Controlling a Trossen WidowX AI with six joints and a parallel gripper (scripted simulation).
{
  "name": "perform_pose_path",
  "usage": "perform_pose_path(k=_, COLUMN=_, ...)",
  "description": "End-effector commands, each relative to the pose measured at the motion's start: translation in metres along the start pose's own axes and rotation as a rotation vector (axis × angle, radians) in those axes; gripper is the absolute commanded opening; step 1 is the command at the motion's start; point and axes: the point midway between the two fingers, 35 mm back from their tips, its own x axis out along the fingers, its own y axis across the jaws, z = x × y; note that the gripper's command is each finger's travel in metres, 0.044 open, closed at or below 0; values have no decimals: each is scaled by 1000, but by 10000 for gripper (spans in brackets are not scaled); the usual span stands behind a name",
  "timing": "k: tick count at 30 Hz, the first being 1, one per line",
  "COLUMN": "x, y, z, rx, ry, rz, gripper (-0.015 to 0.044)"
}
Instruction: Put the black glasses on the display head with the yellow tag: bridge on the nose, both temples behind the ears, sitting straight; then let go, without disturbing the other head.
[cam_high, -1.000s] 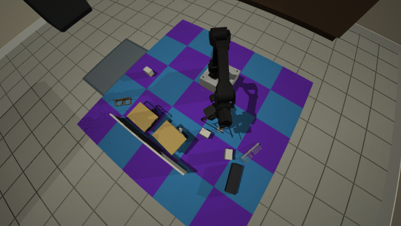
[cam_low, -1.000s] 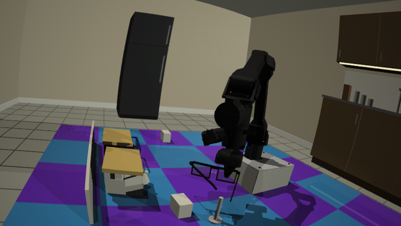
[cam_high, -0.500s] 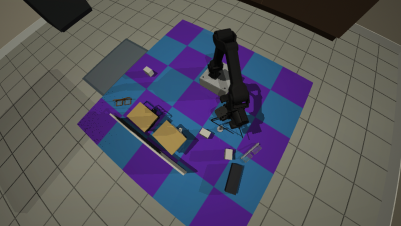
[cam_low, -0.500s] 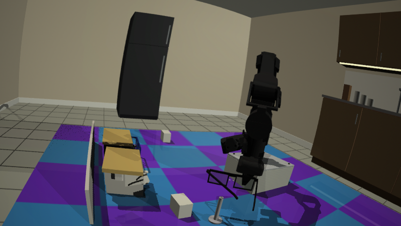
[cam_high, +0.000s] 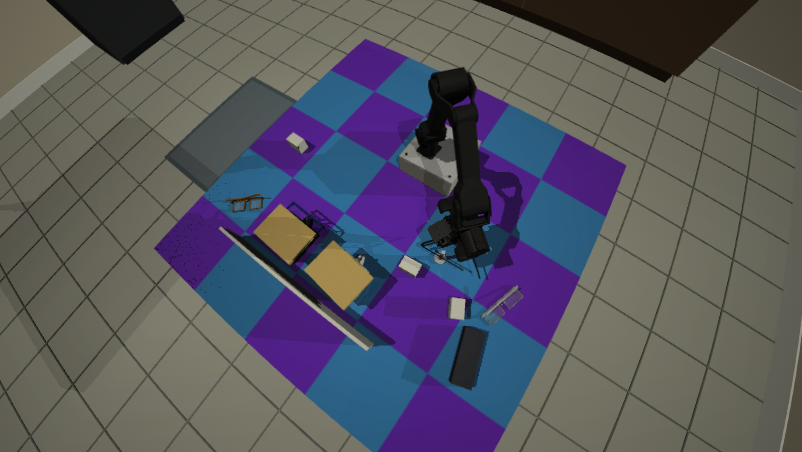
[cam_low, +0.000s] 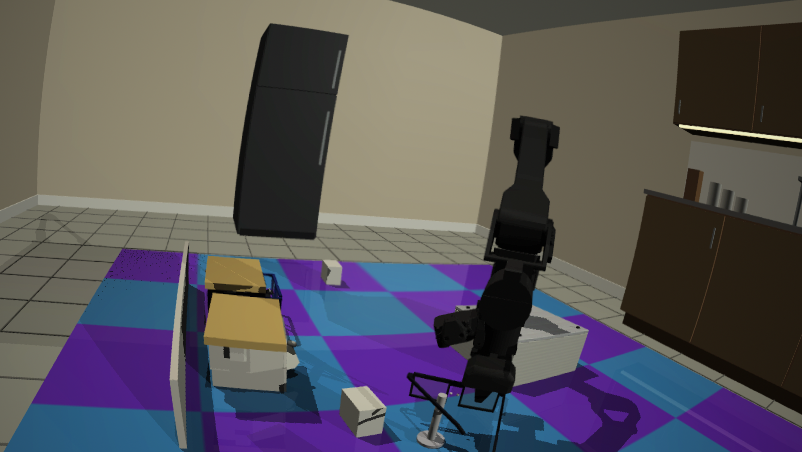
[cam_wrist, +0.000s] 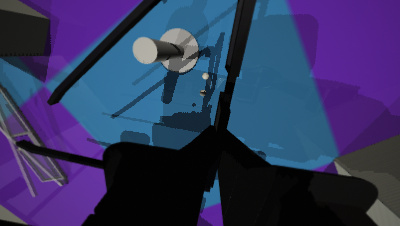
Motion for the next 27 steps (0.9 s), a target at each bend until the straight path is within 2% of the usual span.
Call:
perform_pose_path(k=1, x=1, y=-1, z=-2, rx=5, ry=4, rz=3, gripper=0)
perform_pose_path(k=27, x=2, y=-14, z=-17, rx=5, ry=5, rz=2, gripper=0)
